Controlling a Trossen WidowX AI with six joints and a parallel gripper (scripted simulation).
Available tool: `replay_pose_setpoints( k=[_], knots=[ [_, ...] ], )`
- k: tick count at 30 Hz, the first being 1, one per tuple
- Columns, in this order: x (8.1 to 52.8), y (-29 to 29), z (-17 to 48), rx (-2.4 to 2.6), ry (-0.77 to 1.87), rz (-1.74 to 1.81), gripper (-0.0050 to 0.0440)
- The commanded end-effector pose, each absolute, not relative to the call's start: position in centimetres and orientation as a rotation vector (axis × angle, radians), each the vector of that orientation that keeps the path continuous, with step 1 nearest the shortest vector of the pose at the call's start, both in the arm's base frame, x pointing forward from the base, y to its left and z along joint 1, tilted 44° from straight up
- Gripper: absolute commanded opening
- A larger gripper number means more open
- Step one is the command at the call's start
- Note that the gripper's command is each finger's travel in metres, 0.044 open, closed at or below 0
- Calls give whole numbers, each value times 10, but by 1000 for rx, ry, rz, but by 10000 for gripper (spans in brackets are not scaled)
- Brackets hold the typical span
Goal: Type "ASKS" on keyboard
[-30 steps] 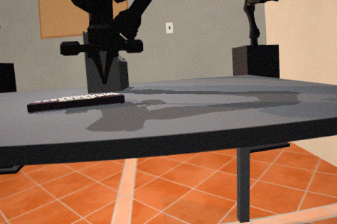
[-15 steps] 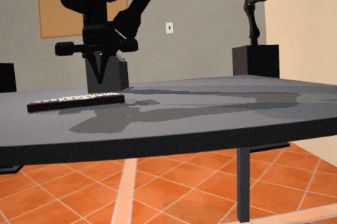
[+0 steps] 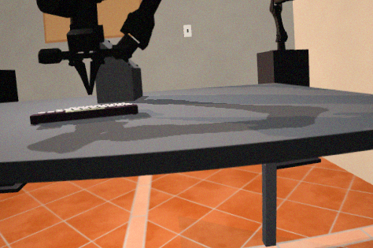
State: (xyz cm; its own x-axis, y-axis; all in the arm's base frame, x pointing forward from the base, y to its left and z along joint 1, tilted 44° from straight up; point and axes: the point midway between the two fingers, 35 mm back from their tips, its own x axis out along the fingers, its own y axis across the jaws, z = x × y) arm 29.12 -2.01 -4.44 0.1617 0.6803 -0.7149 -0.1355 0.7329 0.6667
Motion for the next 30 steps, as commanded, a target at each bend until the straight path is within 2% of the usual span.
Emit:
replay_pose_setpoints(
  k=[1,11,23,30],
  knots=[
    [296,-27,-48,502,1282,619,-50],
    [303,-69,-85,501,1281,619,-50],
    [299,-65,-80,494,1274,621,-50],
    [271,-48,-71,498,1277,619,-50]
  ],
)
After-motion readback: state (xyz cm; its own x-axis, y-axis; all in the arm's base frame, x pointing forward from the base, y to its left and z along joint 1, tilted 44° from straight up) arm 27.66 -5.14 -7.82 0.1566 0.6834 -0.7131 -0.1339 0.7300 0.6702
